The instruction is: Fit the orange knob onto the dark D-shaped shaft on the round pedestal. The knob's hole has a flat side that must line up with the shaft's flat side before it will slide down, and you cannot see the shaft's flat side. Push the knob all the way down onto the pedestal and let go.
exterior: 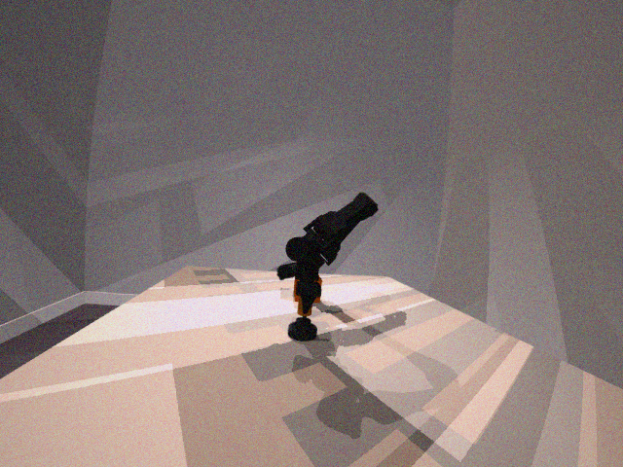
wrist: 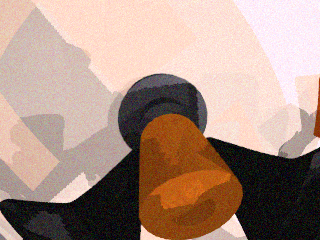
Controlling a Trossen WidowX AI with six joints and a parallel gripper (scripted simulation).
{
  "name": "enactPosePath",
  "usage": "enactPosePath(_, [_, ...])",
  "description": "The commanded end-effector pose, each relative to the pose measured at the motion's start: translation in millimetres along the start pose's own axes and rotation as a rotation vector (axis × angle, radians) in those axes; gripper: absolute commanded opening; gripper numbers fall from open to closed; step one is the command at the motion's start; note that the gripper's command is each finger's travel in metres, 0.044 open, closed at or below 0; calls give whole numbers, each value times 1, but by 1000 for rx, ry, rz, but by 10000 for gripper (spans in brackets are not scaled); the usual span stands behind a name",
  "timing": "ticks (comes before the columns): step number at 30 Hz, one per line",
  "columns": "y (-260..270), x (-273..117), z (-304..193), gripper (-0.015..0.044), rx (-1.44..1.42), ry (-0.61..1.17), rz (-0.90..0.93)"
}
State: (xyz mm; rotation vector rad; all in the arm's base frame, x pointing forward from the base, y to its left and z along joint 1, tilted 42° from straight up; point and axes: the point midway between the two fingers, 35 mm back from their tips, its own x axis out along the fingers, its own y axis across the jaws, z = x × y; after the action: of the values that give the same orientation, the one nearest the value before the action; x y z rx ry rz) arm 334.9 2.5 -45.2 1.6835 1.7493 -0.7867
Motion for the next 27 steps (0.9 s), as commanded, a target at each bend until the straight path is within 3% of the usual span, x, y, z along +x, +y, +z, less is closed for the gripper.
enactPosePath(1, [0,1,0,0,86,0,1])
enactPosePath(27, [0,0,0,0,86,0,1])
